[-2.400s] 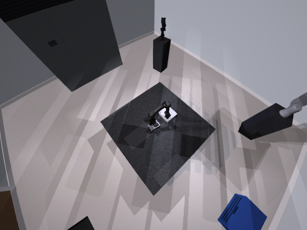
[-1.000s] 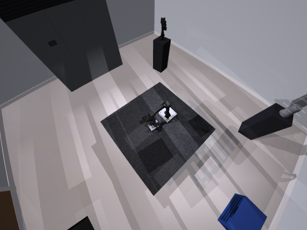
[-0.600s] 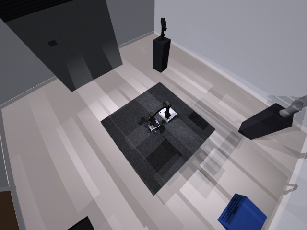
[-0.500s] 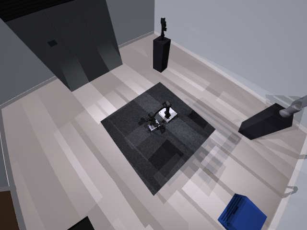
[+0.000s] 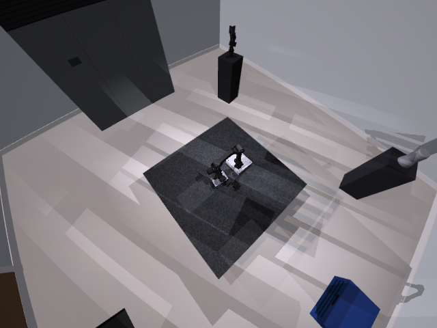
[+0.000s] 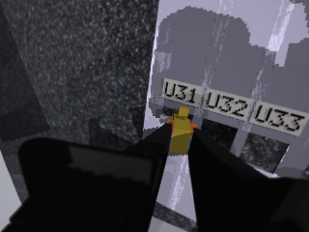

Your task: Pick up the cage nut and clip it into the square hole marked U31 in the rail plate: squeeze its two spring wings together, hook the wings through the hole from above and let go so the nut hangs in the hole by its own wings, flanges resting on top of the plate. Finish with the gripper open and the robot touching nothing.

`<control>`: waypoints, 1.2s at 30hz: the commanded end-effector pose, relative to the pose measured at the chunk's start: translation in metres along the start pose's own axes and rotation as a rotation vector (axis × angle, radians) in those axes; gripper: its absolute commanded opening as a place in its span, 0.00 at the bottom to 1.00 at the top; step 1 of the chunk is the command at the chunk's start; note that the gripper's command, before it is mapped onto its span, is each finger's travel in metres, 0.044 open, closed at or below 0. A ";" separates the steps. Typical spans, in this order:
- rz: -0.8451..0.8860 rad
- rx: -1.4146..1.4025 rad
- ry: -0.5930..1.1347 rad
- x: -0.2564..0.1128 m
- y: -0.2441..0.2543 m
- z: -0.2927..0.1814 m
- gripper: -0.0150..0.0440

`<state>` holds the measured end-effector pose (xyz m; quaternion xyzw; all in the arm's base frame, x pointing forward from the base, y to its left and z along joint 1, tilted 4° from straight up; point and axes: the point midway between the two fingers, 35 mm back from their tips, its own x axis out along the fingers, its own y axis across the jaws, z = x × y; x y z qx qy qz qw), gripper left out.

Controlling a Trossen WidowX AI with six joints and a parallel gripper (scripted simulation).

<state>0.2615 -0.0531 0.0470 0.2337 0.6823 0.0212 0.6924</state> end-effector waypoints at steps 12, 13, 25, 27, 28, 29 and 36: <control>-0.037 0.005 -0.002 0.000 0.001 0.001 0.32; -0.041 0.005 -0.002 0.000 0.001 0.001 0.32; -0.072 0.005 -0.002 0.000 0.002 0.001 0.32; -0.079 0.005 -0.002 0.000 0.002 0.001 0.32; -0.080 0.005 -0.002 0.000 0.002 0.001 0.32; -0.081 0.005 -0.002 0.000 0.002 0.001 0.32; -0.096 0.005 -0.002 0.000 0.003 0.001 0.32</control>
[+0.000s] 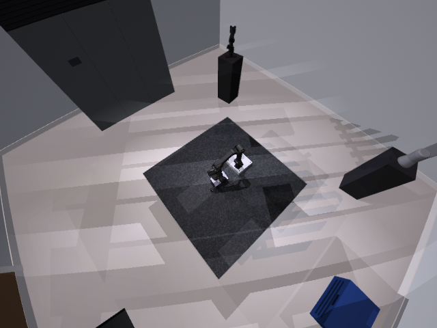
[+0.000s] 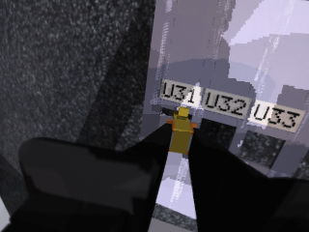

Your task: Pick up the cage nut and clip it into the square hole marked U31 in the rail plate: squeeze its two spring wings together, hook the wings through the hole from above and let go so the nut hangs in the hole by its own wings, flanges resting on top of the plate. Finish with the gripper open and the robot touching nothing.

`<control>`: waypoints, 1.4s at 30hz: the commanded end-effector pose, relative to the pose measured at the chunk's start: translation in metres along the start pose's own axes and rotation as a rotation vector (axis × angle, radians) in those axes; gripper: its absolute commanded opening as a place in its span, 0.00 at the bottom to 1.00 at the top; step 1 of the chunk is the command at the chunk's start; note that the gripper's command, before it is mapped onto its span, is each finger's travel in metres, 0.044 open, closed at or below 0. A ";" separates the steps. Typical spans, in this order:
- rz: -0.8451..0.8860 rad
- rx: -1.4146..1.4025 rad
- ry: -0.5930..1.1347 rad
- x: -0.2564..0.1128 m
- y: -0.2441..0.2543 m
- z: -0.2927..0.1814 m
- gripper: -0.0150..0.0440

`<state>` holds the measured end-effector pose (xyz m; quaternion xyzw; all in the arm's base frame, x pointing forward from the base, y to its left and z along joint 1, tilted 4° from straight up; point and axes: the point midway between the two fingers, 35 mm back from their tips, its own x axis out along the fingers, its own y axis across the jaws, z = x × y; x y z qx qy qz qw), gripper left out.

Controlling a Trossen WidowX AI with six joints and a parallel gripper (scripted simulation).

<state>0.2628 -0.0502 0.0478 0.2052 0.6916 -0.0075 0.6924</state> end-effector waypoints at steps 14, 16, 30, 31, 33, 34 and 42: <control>-0.038 0.005 -0.002 0.000 0.001 0.001 0.32; -0.044 0.005 -0.002 0.000 0.001 0.001 0.32; -0.067 0.005 -0.002 0.000 0.002 0.001 0.32; -0.069 0.005 -0.002 0.000 0.002 0.001 0.32; -0.075 0.005 -0.002 0.000 0.003 0.001 0.32; -0.079 0.005 -0.002 0.000 0.003 0.001 0.32; -0.092 0.005 -0.002 0.001 0.003 0.001 0.32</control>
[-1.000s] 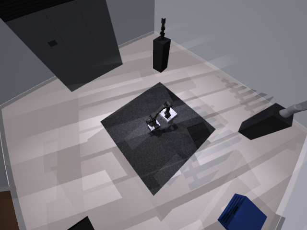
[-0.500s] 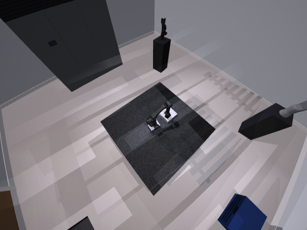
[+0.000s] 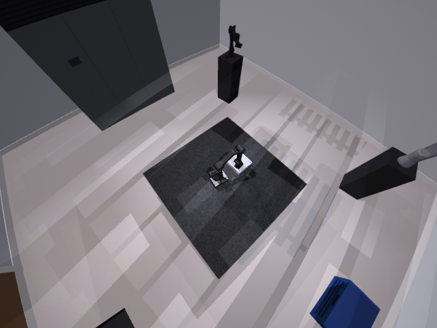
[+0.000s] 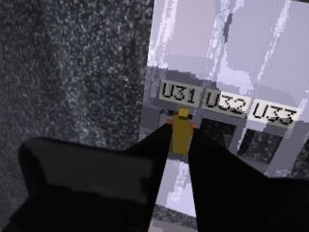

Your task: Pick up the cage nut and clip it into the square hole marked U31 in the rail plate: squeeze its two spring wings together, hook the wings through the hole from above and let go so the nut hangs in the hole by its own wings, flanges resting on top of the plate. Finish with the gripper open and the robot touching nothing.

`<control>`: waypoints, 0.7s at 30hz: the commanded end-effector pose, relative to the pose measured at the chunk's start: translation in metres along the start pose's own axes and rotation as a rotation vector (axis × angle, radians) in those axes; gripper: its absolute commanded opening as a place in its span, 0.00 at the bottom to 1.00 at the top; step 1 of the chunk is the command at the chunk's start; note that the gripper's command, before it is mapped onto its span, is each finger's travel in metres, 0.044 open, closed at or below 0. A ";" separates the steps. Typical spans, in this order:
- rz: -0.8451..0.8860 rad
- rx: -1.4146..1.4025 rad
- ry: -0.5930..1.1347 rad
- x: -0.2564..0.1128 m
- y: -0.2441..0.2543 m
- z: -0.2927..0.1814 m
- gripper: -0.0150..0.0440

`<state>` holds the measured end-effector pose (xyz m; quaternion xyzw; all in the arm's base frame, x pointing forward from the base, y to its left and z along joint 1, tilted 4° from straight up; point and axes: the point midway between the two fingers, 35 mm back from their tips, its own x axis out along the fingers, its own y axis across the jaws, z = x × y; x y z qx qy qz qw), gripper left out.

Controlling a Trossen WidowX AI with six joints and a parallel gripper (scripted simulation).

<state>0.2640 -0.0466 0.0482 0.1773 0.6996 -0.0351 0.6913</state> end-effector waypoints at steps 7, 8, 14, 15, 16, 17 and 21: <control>-0.025 0.005 -0.002 0.000 0.000 0.001 0.32; -0.027 0.005 -0.002 0.000 0.000 0.001 0.32; -0.047 0.005 -0.002 0.000 0.001 0.001 0.32; -0.050 0.005 -0.002 0.000 0.001 0.001 0.32; -0.053 0.005 -0.002 0.000 0.002 0.001 0.32; -0.053 0.005 -0.002 0.000 0.002 0.001 0.32; -0.059 0.005 -0.002 0.000 0.002 0.001 0.32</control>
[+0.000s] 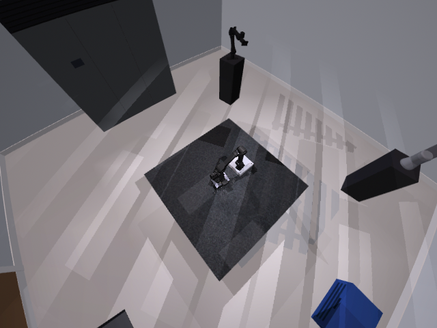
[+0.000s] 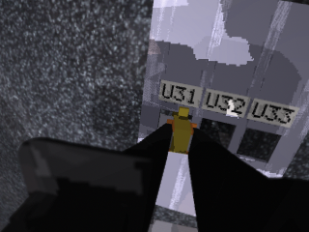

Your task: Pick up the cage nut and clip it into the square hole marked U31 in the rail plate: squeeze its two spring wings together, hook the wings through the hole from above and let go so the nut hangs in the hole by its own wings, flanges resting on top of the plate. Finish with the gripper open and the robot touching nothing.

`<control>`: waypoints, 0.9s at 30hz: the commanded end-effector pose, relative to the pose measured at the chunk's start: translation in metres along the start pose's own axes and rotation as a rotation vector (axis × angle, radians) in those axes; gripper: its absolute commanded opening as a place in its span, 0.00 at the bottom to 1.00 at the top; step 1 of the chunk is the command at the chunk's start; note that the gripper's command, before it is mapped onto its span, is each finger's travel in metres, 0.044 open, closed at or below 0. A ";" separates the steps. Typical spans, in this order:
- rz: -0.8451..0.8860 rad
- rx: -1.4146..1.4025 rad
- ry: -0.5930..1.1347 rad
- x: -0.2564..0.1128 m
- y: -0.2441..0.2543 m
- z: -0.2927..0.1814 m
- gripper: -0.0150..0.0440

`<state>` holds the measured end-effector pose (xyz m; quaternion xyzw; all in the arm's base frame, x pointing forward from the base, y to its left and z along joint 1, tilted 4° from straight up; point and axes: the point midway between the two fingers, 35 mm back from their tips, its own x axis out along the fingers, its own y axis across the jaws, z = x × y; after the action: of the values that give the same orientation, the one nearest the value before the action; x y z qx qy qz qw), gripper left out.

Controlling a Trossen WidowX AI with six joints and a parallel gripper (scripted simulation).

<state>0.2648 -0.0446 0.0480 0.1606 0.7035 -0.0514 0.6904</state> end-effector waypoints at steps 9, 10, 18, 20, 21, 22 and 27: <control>-0.040 0.005 -0.001 0.000 0.001 0.000 0.32; -0.044 0.005 -0.001 0.000 0.001 0.000 0.32; -0.057 0.005 -0.002 0.000 0.002 0.000 0.32; -0.054 0.005 -0.002 0.000 0.002 0.000 0.32; -0.051 0.005 -0.001 0.000 0.001 0.000 0.32; -0.048 0.005 -0.001 0.001 0.001 0.000 0.32; -0.033 0.005 -0.002 0.001 0.000 0.000 0.32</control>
<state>0.2656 -0.0434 0.0478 0.1475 0.7059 -0.0688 0.6894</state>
